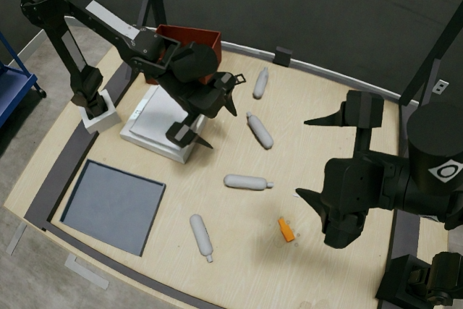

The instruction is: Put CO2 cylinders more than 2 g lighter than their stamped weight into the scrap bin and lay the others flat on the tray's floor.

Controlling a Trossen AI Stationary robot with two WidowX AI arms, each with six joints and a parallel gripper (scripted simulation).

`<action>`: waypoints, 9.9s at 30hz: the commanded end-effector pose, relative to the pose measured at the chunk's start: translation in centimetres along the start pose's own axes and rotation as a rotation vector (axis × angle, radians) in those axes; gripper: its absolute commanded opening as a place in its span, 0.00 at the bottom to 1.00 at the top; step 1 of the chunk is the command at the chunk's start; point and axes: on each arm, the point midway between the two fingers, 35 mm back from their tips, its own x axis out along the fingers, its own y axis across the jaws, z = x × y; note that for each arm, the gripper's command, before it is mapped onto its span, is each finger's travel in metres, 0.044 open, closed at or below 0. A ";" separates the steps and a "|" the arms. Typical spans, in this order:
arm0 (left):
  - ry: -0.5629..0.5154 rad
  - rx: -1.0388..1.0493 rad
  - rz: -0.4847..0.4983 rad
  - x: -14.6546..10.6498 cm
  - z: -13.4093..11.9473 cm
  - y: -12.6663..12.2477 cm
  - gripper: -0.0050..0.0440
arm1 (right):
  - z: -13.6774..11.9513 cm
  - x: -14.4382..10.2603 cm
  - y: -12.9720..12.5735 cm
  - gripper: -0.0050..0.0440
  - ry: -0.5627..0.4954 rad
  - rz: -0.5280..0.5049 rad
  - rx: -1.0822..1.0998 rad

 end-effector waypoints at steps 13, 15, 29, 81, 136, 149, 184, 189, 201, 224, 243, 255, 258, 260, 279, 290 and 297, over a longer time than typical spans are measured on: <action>-0.426 0.516 -0.111 -4.9 2.0 -2.9 1.00 | 2.3 3.7 7.3 1.00 0.235 0.072 -0.459; -0.484 0.584 -0.118 -5.5 2.4 -3.1 1.00 | 2.4 4.0 7.9 1.00 0.254 0.076 -0.495; -0.650 0.813 -0.155 -6.6 3.1 -3.7 1.00 | 2.3 4.7 8.3 1.00 0.286 0.076 -0.538; 0.199 1.163 -0.277 -9.0 -0.8 -0.6 1.00 | 0.4 7.2 10.7 0.61 0.439 0.545 -2.266; 0.053 1.009 -0.215 -1.0 -15.7 0.0 1.00 | -1.7 8.9 10.5 0.61 0.436 0.766 -2.627; 0.057 1.010 -0.213 -0.9 -15.7 0.0 1.00 | -2.6 10.3 10.1 0.61 0.436 0.766 -2.627; 0.057 1.010 -0.213 -0.9 -15.7 0.0 1.00 | -1.9 10.0 10.4 0.41 0.409 0.740 -2.630; 0.057 1.010 -0.213 -0.9 -15.7 0.0 1.00 | -1.9 10.0 10.4 0.35 0.409 0.740 -2.630; 0.057 1.010 -0.213 -0.9 -15.7 0.0 1.00 | -0.3 8.3 11.1 0.10 0.383 0.715 -2.637; -0.024 1.493 -0.179 1.1 -13.1 -0.9 1.00 | 2.0 -2.9 0.9 0.00 0.418 0.736 -2.632; -0.093 2.353 -0.049 5.2 -8.7 -0.7 1.00 | -1.8 -9.9 -6.5 0.00 0.427 0.741 -2.630; -0.079 2.880 0.053 7.8 -5.8 0.1 1.00 | -3.8 -11.8 -8.4 0.00 0.430 0.743 -2.629; -0.065 3.024 0.082 8.6 -5.0 0.4 1.00 | -4.1 -12.1 -8.7 0.00 0.431 0.743 -2.629; -0.053 3.120 0.102 9.0 -4.5 0.6 1.00 | -4.3 -12.2 -8.9 0.00 0.431 0.742 -2.629; 0.124 3.831 0.242 12.6 -0.4 3.1 1.00 | -4.3 -12.3 -9.1 0.00 0.370 0.344 -2.132; 0.167 3.932 0.232 13.3 -0.2 3.9 1.00 | -4.5 -12.0 -9.0 0.00 0.335 0.137 -1.810; 0.166 3.933 0.243 13.2 -0.1 3.8 1.00 | -4.5 -12.0 -9.0 0.00 0.323 0.080 -1.718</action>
